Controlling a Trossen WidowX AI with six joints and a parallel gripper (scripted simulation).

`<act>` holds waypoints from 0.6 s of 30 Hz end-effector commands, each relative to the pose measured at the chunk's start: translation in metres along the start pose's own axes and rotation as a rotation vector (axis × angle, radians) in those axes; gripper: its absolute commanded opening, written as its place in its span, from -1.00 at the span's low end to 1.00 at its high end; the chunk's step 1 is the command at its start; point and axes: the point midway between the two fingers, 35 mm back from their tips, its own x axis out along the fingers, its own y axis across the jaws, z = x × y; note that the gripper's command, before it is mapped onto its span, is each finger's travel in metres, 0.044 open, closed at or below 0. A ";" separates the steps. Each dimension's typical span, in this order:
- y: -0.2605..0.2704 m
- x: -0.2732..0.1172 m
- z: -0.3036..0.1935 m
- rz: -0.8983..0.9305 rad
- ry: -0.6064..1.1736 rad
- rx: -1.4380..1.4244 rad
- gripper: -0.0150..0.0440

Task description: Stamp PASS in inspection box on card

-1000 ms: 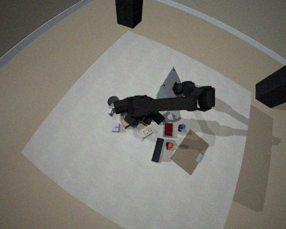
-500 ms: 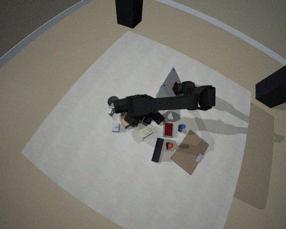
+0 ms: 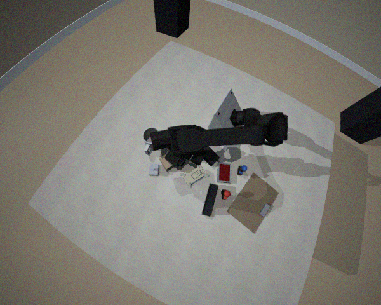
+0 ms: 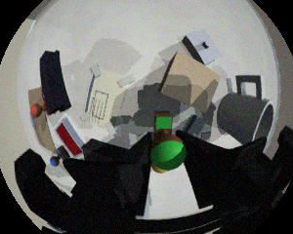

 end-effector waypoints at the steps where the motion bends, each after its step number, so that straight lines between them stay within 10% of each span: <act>1: 0.000 -0.003 0.000 -0.004 0.003 -0.005 -0.49; 18: 0.000 -0.011 0.000 -0.006 0.003 -0.005 -0.49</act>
